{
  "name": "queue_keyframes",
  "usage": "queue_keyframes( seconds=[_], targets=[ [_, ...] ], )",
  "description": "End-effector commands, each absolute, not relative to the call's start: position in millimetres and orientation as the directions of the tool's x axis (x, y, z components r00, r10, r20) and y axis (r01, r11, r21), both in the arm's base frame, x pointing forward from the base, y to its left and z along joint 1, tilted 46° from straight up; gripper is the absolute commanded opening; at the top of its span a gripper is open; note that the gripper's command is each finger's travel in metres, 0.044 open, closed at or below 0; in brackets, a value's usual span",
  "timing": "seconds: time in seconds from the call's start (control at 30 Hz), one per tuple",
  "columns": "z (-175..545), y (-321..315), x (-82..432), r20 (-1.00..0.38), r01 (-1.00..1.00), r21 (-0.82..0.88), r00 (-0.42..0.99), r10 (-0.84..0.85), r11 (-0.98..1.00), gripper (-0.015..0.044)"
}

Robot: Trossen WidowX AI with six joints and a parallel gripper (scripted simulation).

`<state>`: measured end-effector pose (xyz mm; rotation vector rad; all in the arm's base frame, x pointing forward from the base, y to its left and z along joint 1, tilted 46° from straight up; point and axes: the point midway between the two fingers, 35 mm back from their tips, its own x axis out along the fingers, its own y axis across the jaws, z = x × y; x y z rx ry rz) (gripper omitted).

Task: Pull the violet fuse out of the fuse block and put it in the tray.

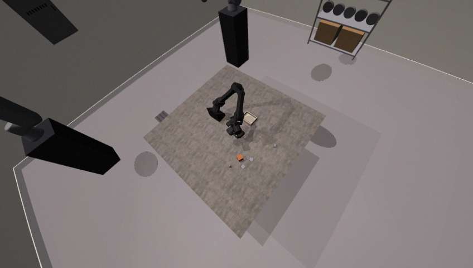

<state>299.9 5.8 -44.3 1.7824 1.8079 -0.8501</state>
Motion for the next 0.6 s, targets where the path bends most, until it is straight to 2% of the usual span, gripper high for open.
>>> queue_keyframes(
  seconds=[0.0,0.57],
  targets=[
    [-45.4,7.1,300.0,-0.699,0.993,-0.111,-0.053,0.713,-0.035,0.0067],
    [-52.1,14.0,299.5,-0.698,0.993,-0.111,-0.053,0.714,-0.035,0.0067]
  ],
)
